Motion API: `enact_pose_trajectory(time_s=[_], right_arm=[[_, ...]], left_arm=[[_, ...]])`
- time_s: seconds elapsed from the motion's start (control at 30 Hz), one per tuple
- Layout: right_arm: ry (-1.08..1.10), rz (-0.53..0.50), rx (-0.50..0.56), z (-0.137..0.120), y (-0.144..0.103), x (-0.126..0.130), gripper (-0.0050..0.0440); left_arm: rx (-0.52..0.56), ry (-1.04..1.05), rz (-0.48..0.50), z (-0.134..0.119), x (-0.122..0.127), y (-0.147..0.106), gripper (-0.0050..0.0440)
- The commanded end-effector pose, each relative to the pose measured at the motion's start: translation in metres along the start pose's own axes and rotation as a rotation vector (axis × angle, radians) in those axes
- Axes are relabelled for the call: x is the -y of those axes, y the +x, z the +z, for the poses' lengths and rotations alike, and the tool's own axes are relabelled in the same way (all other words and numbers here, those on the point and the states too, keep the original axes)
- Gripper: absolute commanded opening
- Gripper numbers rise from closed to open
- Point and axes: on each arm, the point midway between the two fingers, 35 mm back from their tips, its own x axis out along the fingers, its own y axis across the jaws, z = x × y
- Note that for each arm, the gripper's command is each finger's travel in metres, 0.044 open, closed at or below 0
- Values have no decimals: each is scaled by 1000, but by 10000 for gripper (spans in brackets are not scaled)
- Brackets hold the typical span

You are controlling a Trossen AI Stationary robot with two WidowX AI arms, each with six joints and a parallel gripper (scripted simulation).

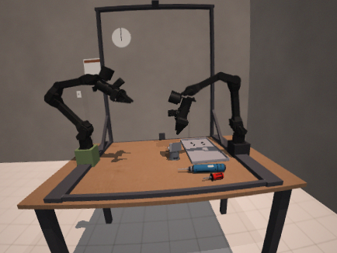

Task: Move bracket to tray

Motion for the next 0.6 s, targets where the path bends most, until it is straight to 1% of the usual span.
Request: enact_pose_trajectory(time_s=[0.0, 0.07, 0.2, 0.27, 0.47, 0.53, 0.57], right_arm=[[1, -3, 18, 5, -4, 0, 440], [1, -3, 18, 5, -4, 0, 440], [1, -3, 18, 5, -4, 0, 440], [1, -3, 18, 5, -4, 0, 440], [1, -3, 18, 5, -4, 0, 440], [1, -3, 18, 5, -4, 0, 440], [1, -3, 18, 5, -4, 0, 440]], left_arm=[[22, 0, 0, 5, 0, -7, 440], [22, 0, 0, 5, 0, -7, 440], [2, -18, 4, 8, -3, -3, 344], [-29, -36, 7, 10, -6, 0, 296], [-179, -124, 19, 16, -24, 17, 152], [-179, -124, 19, 16, -24, 17, 152], [-200, -137, 21, 17, -26, 19, 130]])
